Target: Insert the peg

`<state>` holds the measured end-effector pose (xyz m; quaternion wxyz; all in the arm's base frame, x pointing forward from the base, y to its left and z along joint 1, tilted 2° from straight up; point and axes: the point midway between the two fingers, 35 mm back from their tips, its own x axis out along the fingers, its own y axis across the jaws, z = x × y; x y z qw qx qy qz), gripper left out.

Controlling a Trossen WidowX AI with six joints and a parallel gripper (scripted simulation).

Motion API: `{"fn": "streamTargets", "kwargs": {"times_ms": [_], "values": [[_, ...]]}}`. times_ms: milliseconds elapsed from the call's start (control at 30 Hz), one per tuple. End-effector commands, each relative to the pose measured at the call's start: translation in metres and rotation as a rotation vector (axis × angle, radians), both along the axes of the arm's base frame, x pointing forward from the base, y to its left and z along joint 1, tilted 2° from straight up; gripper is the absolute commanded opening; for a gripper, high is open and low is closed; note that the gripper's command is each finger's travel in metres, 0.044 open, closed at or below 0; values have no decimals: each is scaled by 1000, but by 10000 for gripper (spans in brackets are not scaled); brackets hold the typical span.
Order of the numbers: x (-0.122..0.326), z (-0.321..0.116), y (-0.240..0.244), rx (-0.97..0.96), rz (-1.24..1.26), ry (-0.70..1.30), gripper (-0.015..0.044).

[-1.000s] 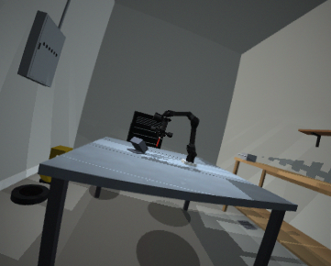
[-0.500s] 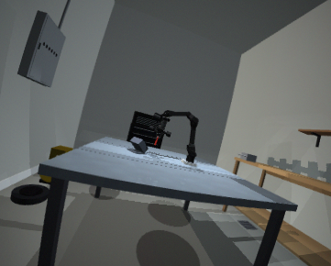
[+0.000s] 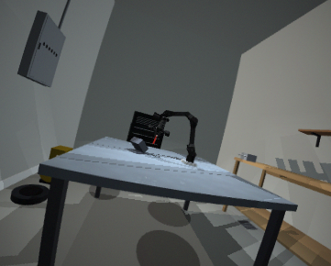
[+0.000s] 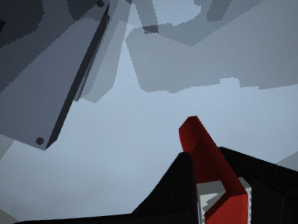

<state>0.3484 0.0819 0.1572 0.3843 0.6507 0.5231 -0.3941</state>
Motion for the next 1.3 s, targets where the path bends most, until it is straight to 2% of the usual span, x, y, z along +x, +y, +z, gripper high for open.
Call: {"fn": "streamTargets", "kwargs": {"times_ms": [0,1267], "values": [[4,1,-5,17,-30,0,0],[30,12,-60,147,-286,-14,0]]}}
